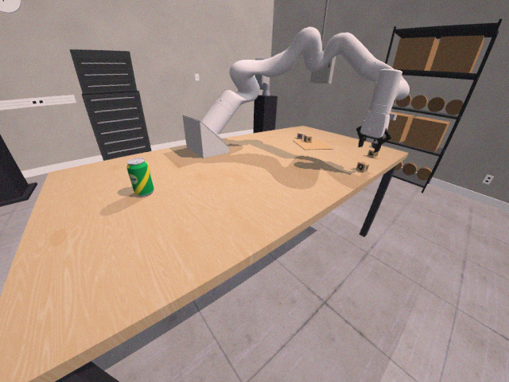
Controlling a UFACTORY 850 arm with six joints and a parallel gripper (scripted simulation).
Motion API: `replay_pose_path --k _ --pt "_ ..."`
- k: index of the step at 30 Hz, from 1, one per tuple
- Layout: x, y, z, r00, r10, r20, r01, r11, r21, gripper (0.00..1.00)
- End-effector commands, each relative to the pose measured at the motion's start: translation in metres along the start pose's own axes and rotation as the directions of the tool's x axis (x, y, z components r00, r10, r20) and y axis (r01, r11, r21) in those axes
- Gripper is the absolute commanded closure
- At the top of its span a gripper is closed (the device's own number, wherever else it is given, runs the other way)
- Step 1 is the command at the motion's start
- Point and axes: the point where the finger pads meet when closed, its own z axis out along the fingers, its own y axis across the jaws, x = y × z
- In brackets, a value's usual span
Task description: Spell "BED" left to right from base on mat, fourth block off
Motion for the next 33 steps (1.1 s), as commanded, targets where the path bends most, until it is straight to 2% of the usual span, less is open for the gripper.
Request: replay_pose_path --k 1,22,33 --pt "0.0005 0.0005 -0.0011 1.000 -0.001 -0.001 0.001 1.000 -0.002 0.16" --pt "0.0005 0.0005 -0.0004 1.000 -0.001 -0.001 0.001 1.000 -0.002 0.16" --pt "0.0006 0.0006 0.0072 1.000 -0.001 -0.001 0.001 1.000 -0.002 0.16"
